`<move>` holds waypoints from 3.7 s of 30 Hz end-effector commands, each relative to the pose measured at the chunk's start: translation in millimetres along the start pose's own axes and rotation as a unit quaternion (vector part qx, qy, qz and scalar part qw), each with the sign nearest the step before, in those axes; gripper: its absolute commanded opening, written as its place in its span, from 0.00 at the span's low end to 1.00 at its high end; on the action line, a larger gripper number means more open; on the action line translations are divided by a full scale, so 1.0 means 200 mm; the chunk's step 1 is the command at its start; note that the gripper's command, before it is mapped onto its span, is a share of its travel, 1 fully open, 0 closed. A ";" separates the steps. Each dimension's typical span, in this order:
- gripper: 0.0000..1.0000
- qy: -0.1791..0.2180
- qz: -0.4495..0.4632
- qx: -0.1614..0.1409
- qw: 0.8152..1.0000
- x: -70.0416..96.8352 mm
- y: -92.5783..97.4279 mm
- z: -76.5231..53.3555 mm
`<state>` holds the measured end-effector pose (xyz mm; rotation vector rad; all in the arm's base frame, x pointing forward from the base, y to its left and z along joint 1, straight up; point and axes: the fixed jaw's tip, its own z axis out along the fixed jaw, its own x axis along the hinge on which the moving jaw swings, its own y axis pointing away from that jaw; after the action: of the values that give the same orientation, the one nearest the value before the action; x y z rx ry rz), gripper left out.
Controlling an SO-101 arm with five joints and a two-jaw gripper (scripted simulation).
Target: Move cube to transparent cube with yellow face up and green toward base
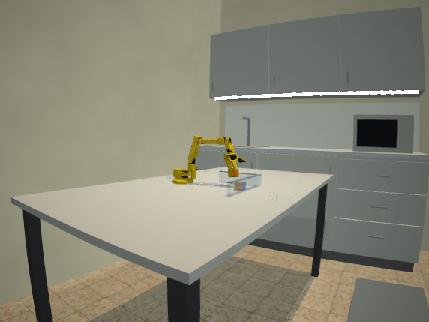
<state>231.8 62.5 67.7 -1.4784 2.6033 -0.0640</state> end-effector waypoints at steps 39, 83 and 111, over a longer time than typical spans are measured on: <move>0.22 -0.008 -0.213 0.015 0.977 0.02 -0.03 -0.05; 0.22 0.002 -0.462 0.000 0.887 0.07 -0.04 -0.05; 0.22 0.004 -0.607 -0.011 0.794 0.10 -0.05 -0.05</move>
<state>223.2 39.4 65.7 -2.8392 1.2479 -0.0907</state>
